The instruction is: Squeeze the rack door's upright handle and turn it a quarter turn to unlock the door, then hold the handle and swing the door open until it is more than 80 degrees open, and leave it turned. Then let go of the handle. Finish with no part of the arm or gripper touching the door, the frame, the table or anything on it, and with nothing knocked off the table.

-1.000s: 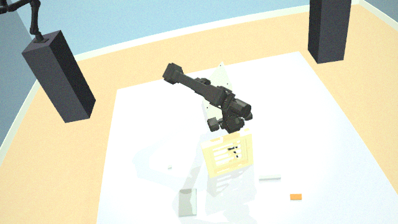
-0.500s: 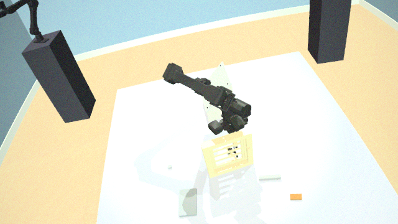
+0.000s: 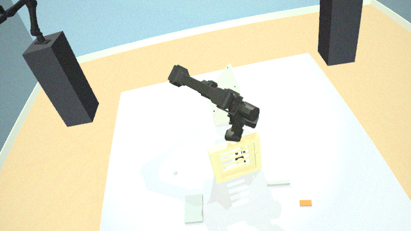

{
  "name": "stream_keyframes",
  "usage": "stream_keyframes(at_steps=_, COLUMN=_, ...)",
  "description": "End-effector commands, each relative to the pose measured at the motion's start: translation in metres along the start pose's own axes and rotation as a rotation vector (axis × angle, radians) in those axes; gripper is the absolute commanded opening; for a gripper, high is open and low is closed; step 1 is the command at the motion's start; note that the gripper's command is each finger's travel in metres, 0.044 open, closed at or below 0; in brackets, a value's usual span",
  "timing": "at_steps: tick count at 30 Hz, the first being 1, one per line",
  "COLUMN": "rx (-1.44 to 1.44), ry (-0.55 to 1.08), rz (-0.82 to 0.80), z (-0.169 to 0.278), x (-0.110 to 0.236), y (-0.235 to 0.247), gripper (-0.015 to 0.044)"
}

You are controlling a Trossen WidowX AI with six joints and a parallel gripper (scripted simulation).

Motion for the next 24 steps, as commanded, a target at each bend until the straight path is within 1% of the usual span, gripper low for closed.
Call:
stream_keyframes(at_steps=1, rx=0.198, ry=0.003, rz=0.001, z=0.0003, x=-0.0011, y=-0.0001, gripper=0.0012)
stream_keyframes(at_steps=15, rx=0.879, ry=0.003, rz=0.0, z=0.0003, x=-0.0011, y=0.0, gripper=0.0012)
stream_keyframes(at_steps=24, rx=0.912, ry=0.003, rz=0.0, z=0.0003, x=-0.0011, y=0.0, gripper=0.0012)
Point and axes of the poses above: the point midway between the two fingers, 35 mm back from their tips, its own x axis back along the fingers, its own y axis across the jaws, z = x × y, the point moved 9 cm from there along x, back along the fingers
